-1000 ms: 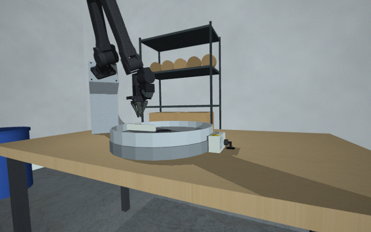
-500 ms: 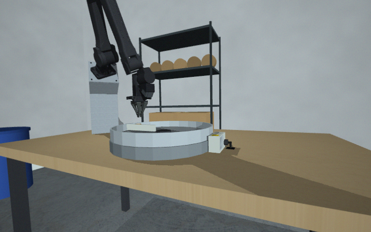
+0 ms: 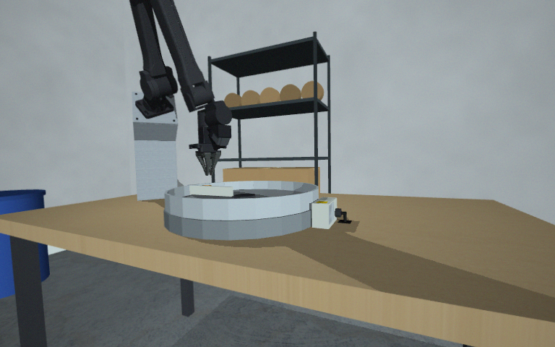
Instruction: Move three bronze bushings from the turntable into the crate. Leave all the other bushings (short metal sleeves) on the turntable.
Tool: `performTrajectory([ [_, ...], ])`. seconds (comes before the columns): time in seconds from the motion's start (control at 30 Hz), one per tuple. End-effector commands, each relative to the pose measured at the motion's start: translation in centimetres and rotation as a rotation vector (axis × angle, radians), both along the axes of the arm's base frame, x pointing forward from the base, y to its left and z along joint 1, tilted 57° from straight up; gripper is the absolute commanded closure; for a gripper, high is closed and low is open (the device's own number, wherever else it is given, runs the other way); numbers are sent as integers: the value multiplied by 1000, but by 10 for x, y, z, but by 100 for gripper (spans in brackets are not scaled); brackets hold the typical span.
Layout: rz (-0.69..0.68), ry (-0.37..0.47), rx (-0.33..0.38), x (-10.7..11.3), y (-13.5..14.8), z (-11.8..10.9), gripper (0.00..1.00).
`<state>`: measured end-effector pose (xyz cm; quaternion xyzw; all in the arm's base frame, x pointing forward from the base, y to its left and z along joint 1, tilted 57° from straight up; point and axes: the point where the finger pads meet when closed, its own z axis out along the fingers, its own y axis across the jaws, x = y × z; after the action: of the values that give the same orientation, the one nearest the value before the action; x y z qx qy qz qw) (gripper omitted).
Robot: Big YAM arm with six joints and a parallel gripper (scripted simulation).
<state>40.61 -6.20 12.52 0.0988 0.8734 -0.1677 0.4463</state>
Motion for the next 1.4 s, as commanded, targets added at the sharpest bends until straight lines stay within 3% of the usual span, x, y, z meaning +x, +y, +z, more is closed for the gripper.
performTrajectory([
  [0.0, 9, -11, -6, 1, 1, 3, 88],
  [0.37, -1, -3, -7, 21, -14, -13, 88],
  [0.47, 24, 9, -8, 19, -3, -18, 88],
  [0.5, 22, -24, -9, 19, -4, -5, 88],
  [0.57, 15, -31, -9, 21, -6, -2, 88],
  [1.37, 14, -25, -7, 20, -6, -3, 88],
])
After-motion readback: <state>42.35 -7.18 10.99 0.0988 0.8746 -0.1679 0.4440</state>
